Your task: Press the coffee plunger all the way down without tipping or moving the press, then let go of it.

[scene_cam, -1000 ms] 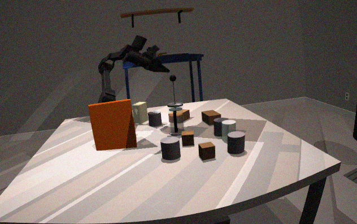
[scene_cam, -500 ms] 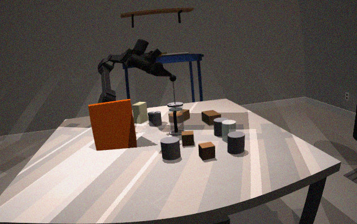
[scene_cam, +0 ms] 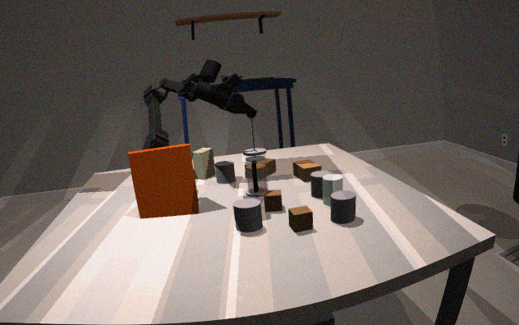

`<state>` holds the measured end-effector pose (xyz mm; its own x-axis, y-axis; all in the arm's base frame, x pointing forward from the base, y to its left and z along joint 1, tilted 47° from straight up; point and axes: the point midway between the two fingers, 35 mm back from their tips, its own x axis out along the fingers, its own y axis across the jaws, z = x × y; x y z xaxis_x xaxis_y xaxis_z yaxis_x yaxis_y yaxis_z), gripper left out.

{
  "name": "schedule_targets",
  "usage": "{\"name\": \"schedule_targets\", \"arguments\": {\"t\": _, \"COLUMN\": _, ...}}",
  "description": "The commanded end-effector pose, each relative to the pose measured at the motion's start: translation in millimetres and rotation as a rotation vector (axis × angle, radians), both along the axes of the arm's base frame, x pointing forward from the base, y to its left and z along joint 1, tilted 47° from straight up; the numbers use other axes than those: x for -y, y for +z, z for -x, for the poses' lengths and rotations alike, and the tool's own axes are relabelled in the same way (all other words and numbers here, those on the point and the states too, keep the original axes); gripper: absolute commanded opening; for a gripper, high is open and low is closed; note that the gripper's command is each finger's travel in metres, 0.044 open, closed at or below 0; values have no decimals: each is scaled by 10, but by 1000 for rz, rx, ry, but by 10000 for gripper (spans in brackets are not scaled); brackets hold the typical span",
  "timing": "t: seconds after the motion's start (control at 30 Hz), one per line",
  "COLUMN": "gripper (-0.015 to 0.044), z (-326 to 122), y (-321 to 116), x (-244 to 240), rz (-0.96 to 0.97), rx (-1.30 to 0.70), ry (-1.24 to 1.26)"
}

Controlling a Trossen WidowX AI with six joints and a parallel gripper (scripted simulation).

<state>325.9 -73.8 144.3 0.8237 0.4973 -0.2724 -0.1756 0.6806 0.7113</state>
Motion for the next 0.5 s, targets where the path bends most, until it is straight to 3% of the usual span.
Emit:
{"name": "schedule_targets", "arguments": {"t": 0.0, "gripper": 440, "z": -20, "y": -35, "x": -28, "rz": -7, "rx": -7, "ry": -5}}
{"name": "schedule_targets", "arguments": {"t": 0.37, "gripper": 151, "z": -20, "y": -35, "x": -28, "rz": -7, "rx": -7, "ry": -5}}
{"name": "schedule_targets", "arguments": {"t": 0.47, "gripper": 131, "z": -20, "y": -35, "x": -28, "rz": -7, "rx": -7, "ry": -5}}
